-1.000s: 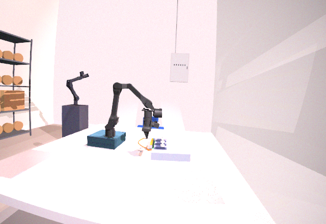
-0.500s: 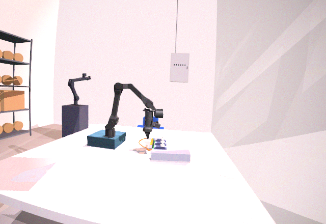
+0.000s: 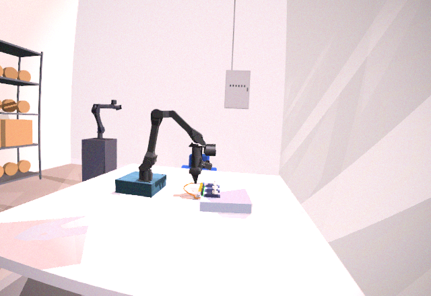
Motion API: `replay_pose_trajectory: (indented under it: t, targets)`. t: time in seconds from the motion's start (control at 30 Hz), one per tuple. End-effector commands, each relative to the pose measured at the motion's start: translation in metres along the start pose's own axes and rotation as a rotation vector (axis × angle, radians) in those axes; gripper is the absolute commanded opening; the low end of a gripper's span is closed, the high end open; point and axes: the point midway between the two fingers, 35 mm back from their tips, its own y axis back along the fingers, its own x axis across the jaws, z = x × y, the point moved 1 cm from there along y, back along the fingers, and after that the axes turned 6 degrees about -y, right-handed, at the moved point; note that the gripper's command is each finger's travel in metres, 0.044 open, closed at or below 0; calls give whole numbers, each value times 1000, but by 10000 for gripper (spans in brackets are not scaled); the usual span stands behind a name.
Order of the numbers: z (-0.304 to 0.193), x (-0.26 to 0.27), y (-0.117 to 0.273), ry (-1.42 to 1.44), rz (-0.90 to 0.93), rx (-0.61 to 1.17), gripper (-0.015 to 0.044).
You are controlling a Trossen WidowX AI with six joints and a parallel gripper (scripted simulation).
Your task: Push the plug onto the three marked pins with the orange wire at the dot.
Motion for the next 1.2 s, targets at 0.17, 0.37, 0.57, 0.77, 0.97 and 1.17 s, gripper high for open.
replay_pose_trajectory:
  t: [0.17,0.37,0.57,0.77,0.97,1.17]
  targets:
    - [7,2,1,4,5,-1,0]
    - [10,3,1,4,5,-1,0]
    - [14,4,1,4,5,-1,0]
    - [18,5,1,4,5,-2,0]
    - [19,4,0,4,5,-2,26]
    - [15,1,-2,4,5,-1,184]
